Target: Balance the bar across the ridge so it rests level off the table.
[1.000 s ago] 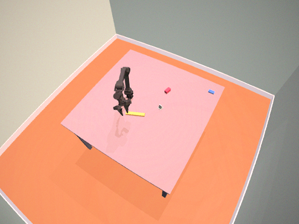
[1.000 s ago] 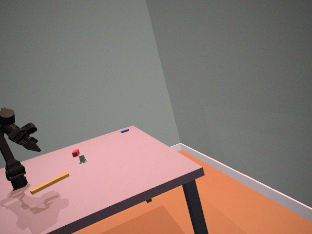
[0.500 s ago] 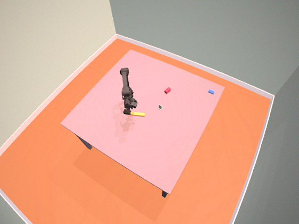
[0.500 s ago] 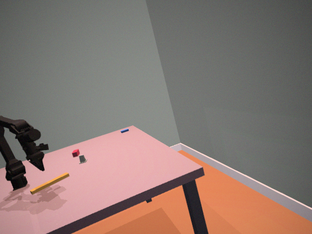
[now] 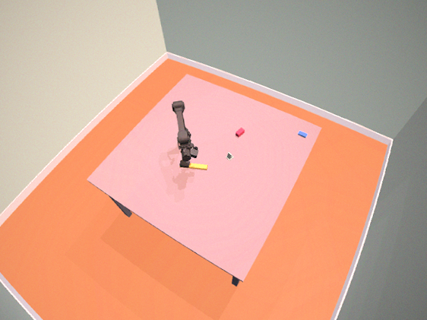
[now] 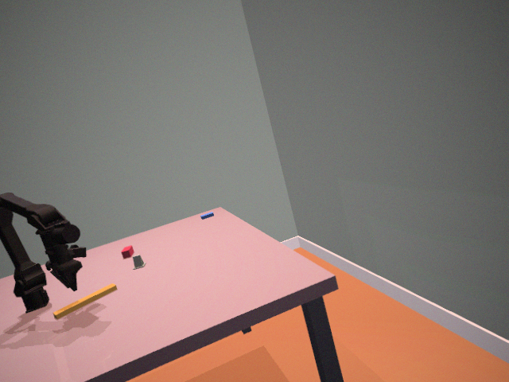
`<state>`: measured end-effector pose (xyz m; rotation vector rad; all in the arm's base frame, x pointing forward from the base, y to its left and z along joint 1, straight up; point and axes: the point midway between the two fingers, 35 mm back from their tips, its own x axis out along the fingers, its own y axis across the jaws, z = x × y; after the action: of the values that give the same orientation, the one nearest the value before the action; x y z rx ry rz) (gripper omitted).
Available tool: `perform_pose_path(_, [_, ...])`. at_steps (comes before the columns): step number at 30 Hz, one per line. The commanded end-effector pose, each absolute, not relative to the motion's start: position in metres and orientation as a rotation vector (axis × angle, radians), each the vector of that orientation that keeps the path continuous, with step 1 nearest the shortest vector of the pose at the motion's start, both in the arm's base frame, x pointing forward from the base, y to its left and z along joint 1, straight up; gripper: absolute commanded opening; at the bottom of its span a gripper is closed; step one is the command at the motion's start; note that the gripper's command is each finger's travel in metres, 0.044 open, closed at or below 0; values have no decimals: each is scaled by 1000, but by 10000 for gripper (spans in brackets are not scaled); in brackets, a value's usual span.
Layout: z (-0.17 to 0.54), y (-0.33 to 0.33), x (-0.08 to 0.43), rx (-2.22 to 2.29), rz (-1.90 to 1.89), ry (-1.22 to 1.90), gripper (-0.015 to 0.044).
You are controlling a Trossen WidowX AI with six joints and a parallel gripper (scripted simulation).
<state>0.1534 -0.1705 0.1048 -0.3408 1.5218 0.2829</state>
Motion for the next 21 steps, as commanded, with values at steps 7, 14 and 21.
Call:
perform_pose_path(7, [71,-169,151,-334,303,1536,315])
perform_pose_path(14, [64,-169,152,-334,303,1536,315])
perform_pose_path(21, [53,-169,152,-334,303,1536,315])
